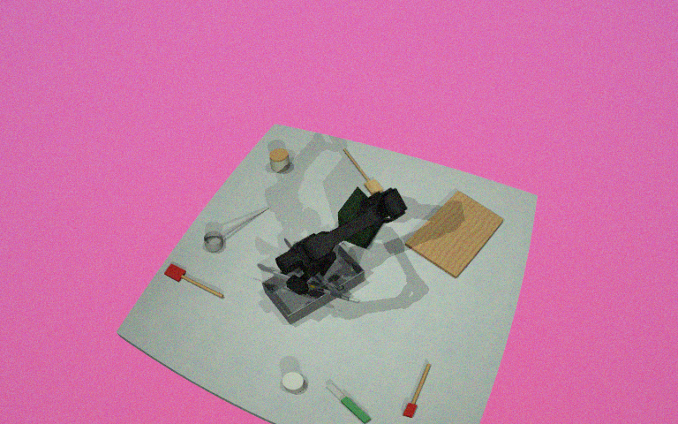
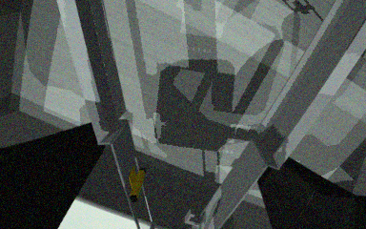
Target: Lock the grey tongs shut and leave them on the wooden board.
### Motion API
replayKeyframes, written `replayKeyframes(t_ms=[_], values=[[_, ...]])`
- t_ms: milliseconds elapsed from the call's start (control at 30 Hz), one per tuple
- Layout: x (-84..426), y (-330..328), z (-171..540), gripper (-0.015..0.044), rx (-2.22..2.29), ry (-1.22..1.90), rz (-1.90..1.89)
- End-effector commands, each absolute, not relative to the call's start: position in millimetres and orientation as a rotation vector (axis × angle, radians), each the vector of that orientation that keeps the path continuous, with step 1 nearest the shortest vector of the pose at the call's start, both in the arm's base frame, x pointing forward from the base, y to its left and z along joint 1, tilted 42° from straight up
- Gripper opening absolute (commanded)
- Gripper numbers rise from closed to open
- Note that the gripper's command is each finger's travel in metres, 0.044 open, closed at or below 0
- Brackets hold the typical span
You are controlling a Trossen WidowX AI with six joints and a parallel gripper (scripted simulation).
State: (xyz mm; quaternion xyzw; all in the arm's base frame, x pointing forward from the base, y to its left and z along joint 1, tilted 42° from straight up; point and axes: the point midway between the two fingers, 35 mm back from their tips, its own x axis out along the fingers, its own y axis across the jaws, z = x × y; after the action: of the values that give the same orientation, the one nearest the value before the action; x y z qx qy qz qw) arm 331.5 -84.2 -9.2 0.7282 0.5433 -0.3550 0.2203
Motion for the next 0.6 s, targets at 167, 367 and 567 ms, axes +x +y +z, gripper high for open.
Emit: replayKeyframes(t_ms=[167,367,567], values=[[331.5,-74.2,-18.3,0.044,2.024,1.506,-0.983],[331.9,-77.2,-15.8,0.0341,2.014,1.504,-0.98],[331.9,-77.2,-15.8,0.0301,2.014,1.504,-0.98]])
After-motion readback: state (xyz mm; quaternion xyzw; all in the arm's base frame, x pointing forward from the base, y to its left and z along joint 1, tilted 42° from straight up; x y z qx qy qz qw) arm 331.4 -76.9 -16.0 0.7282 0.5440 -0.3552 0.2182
